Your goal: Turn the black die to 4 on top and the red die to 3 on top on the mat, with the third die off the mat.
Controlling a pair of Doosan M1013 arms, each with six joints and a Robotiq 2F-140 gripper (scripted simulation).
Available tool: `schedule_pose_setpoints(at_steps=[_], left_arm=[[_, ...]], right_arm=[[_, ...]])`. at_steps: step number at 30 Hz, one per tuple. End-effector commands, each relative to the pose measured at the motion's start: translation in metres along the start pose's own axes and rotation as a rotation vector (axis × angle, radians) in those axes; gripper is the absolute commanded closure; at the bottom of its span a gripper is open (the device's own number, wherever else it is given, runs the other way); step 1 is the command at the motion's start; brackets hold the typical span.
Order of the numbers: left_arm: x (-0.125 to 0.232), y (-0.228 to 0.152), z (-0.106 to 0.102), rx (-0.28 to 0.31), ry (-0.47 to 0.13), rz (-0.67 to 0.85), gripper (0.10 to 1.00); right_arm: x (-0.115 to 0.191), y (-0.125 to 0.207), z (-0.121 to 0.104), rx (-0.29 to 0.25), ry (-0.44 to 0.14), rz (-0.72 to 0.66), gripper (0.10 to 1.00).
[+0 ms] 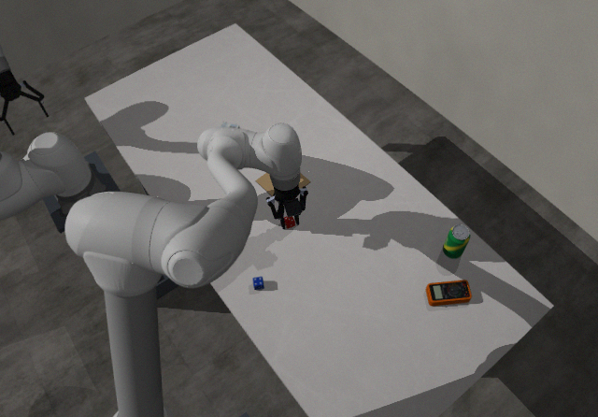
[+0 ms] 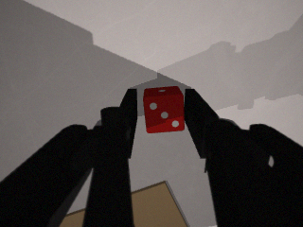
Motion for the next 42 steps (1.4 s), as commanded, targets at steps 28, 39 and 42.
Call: schedule_pose_setpoints(at_steps=[28,39,42], left_arm=[[0.0001,-0.0001,0.0005,0.000,0.001,0.000,0.098],[0.0001,-0.0001,0.0005,0.000,0.001,0.000,0.098],[0.0001,-0.0001,0.0005,0.000,0.001,0.000,0.098]], right_arm=[[0.0005,-0.0002,0.0013,-0.001,-0.002,0.000,0.855],[0.0005,-0.0002,0.0013,-0.001,-0.002,0.000,0.855],[0.0005,-0.0002,0.0013,-0.001,-0.002,0.000,0.855]])
Point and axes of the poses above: on each arm, the point where the finger pads meet when closed, its own z axis back along the fingers, its own y axis across the jaws, x = y × z, the point moved 6 cm from there along z, back along the fingers, and after that the axes turned 1 degree about z, right-handed, at the moved point
